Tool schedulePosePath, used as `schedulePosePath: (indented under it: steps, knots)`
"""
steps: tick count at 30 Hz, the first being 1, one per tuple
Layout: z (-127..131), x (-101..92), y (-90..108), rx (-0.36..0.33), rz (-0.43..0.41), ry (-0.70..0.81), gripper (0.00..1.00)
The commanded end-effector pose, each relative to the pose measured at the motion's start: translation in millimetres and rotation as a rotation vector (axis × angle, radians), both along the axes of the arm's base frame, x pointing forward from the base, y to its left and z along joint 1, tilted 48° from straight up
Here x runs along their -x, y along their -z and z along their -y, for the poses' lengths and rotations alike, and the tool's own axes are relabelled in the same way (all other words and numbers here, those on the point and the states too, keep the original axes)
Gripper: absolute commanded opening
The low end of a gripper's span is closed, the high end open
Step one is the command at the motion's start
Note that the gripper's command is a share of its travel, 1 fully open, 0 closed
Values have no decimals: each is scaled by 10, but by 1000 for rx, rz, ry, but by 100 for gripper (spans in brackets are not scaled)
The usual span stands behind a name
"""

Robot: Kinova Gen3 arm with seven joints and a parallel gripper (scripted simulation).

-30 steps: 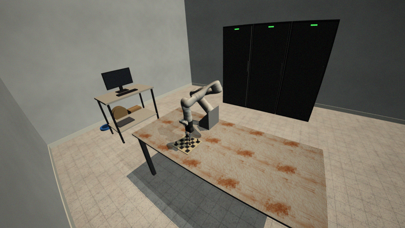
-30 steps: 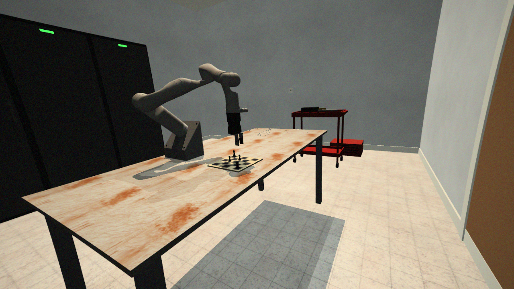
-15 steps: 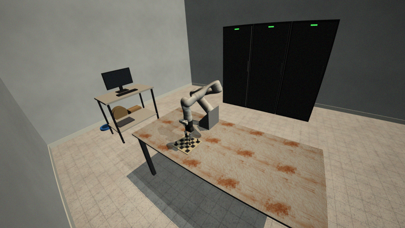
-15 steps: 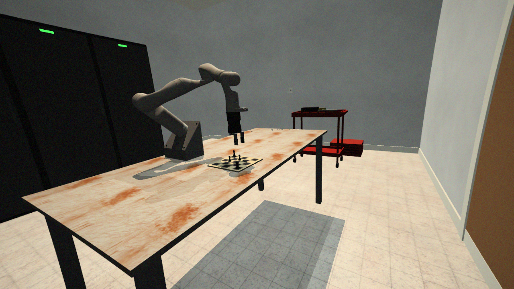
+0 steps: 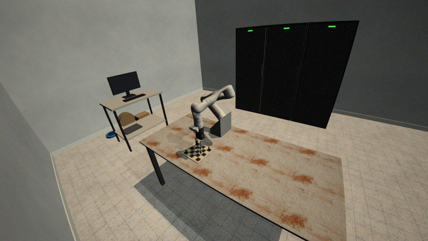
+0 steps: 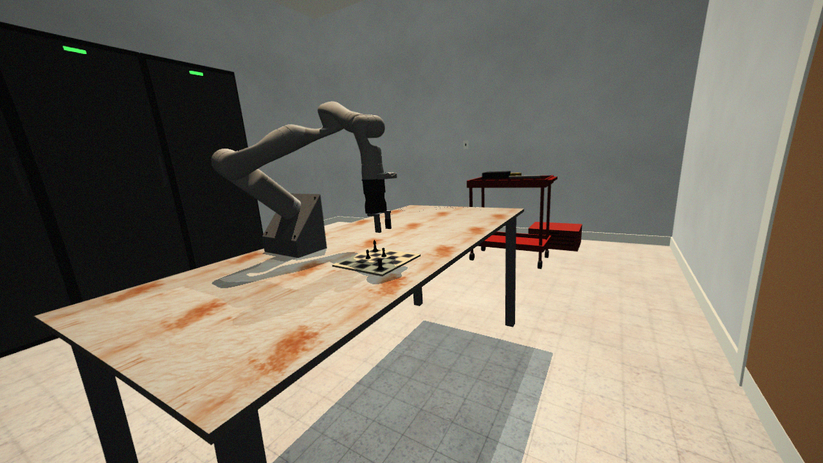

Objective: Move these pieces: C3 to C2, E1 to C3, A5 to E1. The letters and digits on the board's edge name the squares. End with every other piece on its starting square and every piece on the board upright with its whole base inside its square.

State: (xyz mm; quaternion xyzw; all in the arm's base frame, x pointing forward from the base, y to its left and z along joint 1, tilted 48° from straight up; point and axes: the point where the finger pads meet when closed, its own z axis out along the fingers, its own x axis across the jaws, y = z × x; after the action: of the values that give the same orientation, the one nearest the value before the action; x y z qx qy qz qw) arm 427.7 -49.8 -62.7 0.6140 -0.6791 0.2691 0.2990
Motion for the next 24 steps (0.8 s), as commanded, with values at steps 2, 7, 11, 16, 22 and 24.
schedulePosePath:
  steps: [2,7,11,16,22,24]
  knots:
    - [-27,2,-16,2,-4,-3,100]
    - [-30,6,-12,0,-21,-18,100]
    - [-36,13,-7,-2,-45,-40,100]
    - [-42,20,-2,-5,-71,-64,100]
    - [-59,42,14,-13,-144,-129,100]
    - [-69,50,23,-16,-175,-158,100]
